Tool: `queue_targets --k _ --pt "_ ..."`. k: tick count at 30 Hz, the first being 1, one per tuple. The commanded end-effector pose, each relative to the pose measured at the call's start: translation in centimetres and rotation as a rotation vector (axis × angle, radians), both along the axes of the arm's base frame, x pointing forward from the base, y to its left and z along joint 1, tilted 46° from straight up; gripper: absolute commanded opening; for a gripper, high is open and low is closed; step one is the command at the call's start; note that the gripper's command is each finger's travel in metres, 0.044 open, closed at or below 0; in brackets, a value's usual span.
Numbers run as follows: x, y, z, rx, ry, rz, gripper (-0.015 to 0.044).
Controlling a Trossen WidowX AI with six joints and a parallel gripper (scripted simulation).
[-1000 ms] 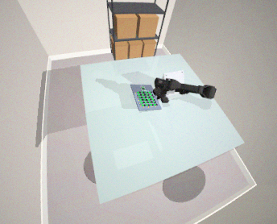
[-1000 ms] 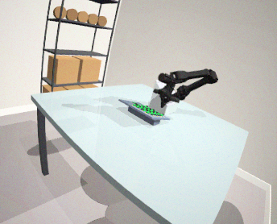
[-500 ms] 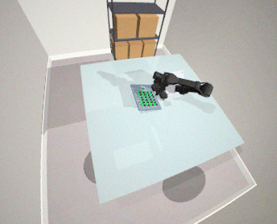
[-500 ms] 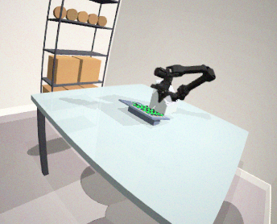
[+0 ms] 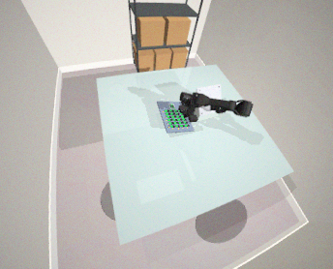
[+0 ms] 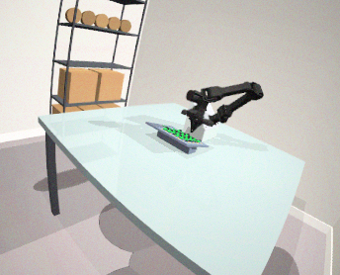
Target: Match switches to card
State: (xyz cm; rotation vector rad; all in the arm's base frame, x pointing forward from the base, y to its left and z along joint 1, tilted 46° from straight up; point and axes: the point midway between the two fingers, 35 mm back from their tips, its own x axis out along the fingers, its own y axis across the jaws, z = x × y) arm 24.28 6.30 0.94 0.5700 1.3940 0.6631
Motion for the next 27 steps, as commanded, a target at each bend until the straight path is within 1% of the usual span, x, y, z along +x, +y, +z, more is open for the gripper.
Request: queue_targets --k 1,9,27 --pt "-0.1 0.35 -0.35 0.005 0.007 -0.005 0.0" --pt "-0.01 1.18 -1.13 0.005 0.007 -0.005 0.0" --pt "-0.01 1.2 -1.15 0.005 0.007 -0.005 0.0"
